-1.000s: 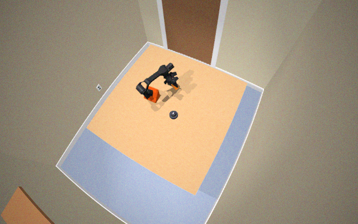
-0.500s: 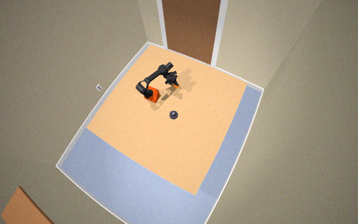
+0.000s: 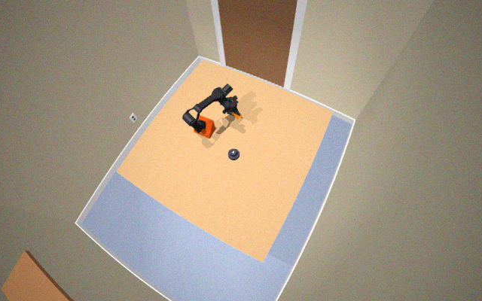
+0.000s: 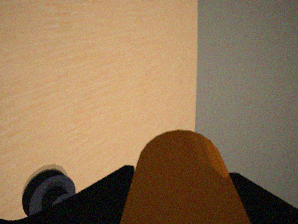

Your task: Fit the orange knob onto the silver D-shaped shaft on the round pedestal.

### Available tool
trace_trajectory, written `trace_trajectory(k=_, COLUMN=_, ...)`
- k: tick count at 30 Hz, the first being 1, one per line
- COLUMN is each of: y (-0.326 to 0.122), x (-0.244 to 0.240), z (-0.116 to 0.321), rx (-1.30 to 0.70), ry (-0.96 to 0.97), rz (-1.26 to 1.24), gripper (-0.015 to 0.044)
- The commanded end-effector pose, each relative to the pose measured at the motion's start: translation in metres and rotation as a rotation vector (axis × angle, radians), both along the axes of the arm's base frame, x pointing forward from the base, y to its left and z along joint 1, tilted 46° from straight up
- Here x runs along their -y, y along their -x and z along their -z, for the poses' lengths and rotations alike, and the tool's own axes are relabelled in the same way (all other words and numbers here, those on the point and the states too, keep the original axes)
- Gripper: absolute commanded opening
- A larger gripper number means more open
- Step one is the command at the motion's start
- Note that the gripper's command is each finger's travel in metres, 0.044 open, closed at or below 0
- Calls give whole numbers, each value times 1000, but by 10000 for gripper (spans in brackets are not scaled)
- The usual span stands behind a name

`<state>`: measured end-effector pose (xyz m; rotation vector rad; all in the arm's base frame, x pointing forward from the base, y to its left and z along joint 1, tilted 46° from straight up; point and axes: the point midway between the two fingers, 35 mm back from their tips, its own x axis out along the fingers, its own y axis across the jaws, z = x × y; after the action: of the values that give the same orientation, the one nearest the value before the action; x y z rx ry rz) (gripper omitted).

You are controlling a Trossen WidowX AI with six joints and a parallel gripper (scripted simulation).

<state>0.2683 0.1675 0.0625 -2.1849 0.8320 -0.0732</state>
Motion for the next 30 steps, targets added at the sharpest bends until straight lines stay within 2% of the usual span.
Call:
trace_trajectory(k=1, y=0, x=0, z=0, rx=0, ry=-1, rz=2, gripper=0)
trace_trajectory(k=30, y=-1, x=8, z=6, rx=-40, ry=-19, rz=43, gripper=0)
